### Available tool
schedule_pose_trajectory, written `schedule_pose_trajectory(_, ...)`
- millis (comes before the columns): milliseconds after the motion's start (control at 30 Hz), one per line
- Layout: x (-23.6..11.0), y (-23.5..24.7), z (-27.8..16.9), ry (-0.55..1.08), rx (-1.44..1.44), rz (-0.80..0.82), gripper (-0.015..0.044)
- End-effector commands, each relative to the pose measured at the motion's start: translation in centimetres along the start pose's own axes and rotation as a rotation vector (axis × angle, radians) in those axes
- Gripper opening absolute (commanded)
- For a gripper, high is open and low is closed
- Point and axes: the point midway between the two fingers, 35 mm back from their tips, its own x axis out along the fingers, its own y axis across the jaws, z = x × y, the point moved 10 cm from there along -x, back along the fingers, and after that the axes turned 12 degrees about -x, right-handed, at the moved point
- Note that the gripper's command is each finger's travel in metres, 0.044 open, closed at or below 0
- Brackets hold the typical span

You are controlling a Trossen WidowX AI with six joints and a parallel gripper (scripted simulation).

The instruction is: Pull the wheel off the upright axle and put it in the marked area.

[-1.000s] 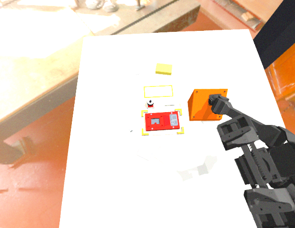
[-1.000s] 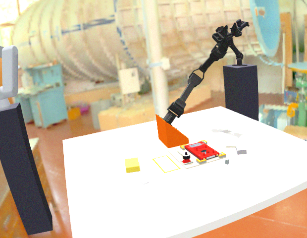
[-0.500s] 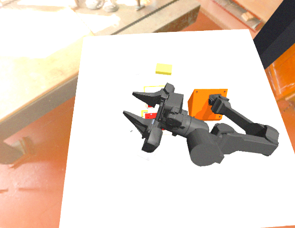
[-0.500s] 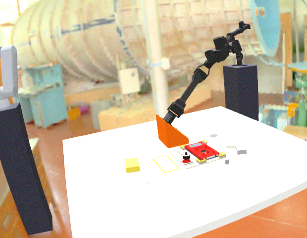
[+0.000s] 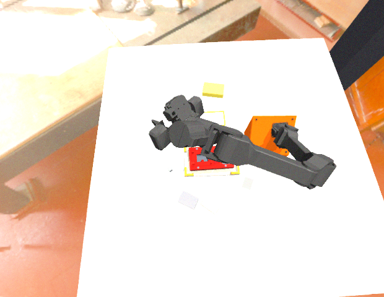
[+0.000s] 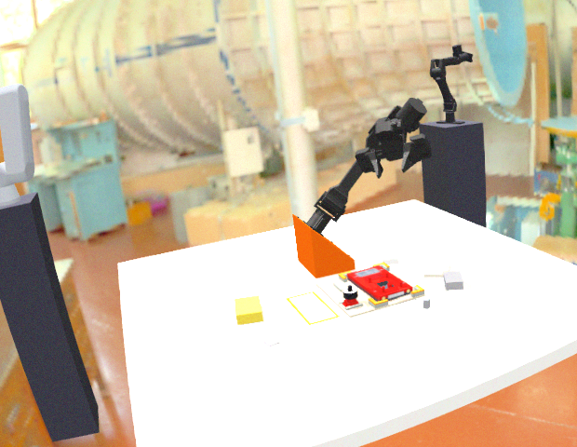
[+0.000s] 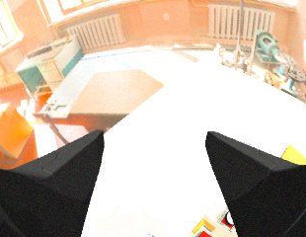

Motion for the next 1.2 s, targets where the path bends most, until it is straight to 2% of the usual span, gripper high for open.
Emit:
schedule_pose_trajectory(0,2.9,-2.0,-1.5,0.140,0.053,-0.074,0.0300)
schedule_pose_trajectory(233,7.6,-5.6,-4.2,0.405,0.166,-0.196,0.0300)
schedule_pose_trajectory(600,15.0,-13.3,-11.5,1.038,0.570,-0.403,0.0300)
schedule_pose_trajectory(1167,15.1,-14.0,-12.6,1.072,0.603,-0.416,0.0300)
